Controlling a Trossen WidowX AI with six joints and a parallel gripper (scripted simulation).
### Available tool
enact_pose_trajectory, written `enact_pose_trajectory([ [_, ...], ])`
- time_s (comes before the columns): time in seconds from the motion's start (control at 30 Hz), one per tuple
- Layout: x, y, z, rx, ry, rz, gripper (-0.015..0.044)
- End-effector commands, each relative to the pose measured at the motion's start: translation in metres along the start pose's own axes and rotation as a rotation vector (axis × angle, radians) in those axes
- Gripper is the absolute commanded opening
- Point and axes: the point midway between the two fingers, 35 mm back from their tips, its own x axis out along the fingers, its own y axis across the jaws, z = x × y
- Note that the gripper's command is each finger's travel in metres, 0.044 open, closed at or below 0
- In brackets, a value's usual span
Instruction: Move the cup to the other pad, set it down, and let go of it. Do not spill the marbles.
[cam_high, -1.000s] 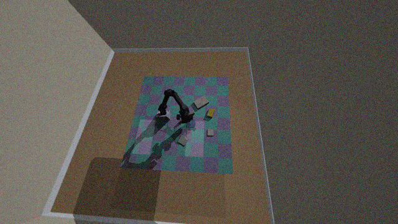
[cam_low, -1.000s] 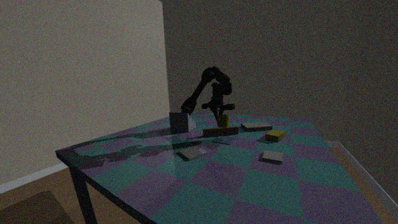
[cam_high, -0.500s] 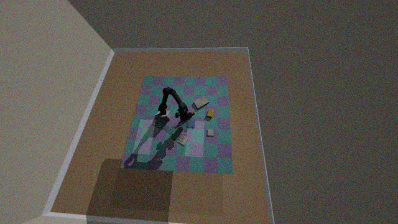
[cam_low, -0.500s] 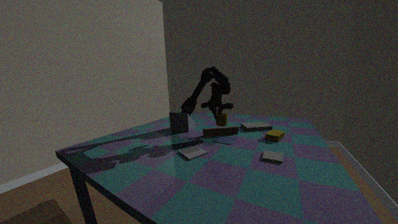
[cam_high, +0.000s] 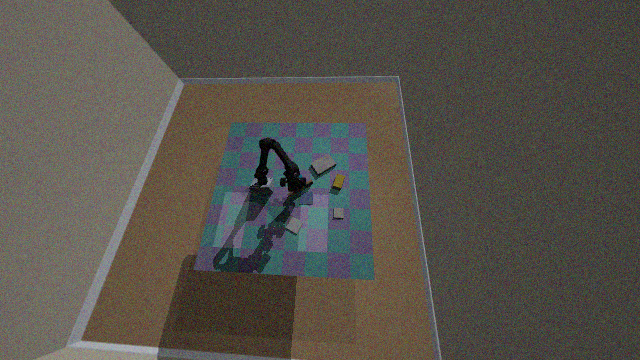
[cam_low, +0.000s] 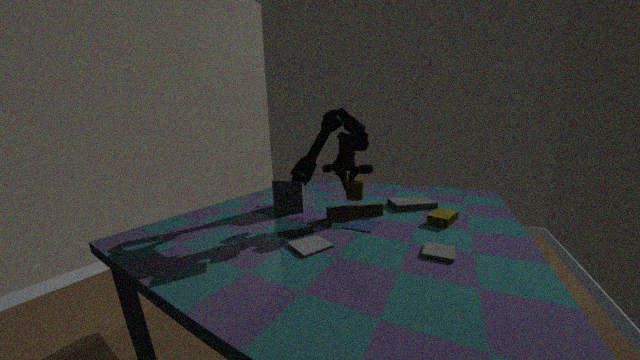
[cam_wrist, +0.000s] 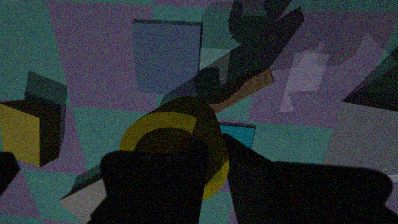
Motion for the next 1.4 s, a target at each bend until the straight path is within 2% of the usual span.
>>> enact_pose_trajectory([
  [0.0, -0.001, -0.004, -0.009, 0.001, 0.003, 0.004, 0.0000],
  [1.37, -0.003, -0.043, -0.070, 0.004, 0.006, 0.002, 0.0000],
])
